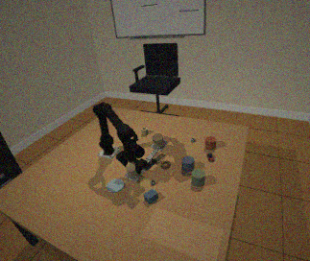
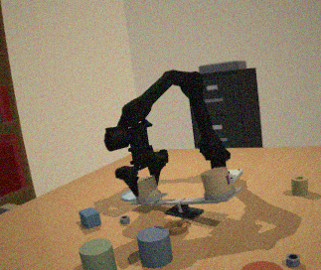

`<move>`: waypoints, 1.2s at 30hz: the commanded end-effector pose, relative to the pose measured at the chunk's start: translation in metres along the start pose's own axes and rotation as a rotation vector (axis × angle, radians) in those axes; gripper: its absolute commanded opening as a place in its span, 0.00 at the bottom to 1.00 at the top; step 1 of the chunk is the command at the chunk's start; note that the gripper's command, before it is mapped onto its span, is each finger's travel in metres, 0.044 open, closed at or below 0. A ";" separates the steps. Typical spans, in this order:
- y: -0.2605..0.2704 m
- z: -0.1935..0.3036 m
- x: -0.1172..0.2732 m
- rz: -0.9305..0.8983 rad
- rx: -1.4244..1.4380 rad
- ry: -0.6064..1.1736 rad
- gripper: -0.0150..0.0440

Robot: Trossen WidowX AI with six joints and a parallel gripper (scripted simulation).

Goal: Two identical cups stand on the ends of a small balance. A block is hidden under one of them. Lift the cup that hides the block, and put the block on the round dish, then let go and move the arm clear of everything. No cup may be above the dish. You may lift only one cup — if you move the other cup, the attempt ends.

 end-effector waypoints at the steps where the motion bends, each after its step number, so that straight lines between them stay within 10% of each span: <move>1: 0.000 0.000 -0.002 0.001 0.005 -0.005 0.87; 9: 0.000 0.000 -0.002 0.001 0.005 -0.005 0.74; 20: -0.002 0.000 0.007 0.001 0.005 -0.005 0.25; 36: -0.006 0.000 0.028 0.001 0.005 -0.005 0.25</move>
Point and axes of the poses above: the point midway between the two fingers, 35 mm back from their tips, its own x axis back along the fingers, its own y axis across the jaws, z = x × y, the point moved 5 cm from there along x, back along the fingers, and after that the axes turned 14 degrees about -x, right-handed, at the moved point
